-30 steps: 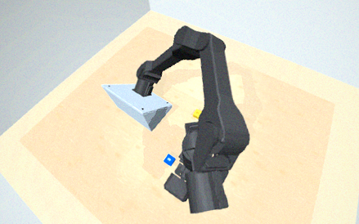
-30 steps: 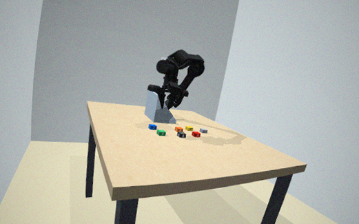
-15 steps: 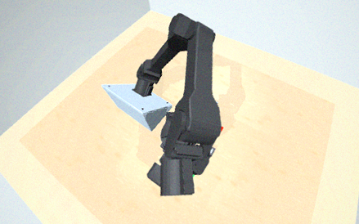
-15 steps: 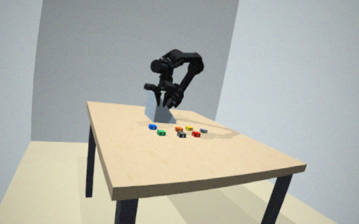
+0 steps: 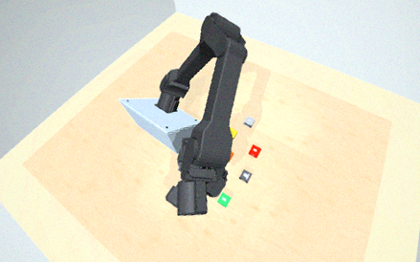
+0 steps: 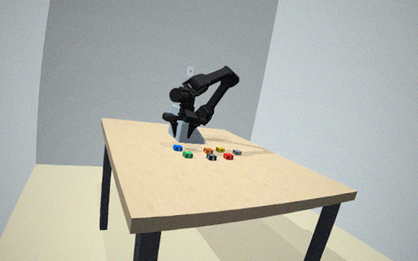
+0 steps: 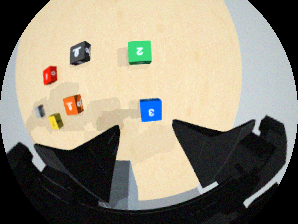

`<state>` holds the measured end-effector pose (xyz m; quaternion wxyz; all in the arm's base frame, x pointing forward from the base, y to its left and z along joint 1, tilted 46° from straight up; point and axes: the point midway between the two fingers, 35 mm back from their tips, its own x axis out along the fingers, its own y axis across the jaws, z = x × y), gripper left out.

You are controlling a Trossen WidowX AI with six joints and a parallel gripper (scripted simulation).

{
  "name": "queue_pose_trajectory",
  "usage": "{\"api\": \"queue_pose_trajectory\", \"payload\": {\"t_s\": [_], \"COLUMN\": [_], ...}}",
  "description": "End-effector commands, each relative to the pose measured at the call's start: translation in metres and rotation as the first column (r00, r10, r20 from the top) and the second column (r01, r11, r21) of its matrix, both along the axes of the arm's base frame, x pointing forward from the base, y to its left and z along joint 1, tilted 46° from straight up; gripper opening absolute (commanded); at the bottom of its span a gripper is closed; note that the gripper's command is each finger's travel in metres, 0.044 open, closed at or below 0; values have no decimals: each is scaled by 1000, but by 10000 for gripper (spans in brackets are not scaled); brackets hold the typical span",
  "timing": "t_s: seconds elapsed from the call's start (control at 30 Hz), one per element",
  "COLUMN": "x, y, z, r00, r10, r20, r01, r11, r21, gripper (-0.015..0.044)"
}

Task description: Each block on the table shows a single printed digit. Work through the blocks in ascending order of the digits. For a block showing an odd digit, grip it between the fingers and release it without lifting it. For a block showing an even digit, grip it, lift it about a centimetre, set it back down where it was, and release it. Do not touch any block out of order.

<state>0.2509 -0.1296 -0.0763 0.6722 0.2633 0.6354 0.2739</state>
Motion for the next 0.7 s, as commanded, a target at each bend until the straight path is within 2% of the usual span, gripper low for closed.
{"api": "queue_pose_trajectory", "payload": {"t_s": [0.0,0.67], "x": [-1,1], "y": [9,29], "z": [-9,-30], "r00": [1000,1000], "r10": [-15,-15], "r20": [3,3], "r01": [15,15], "r11": [1000,1000], "r21": [1,2], "gripper": [400,400]}}
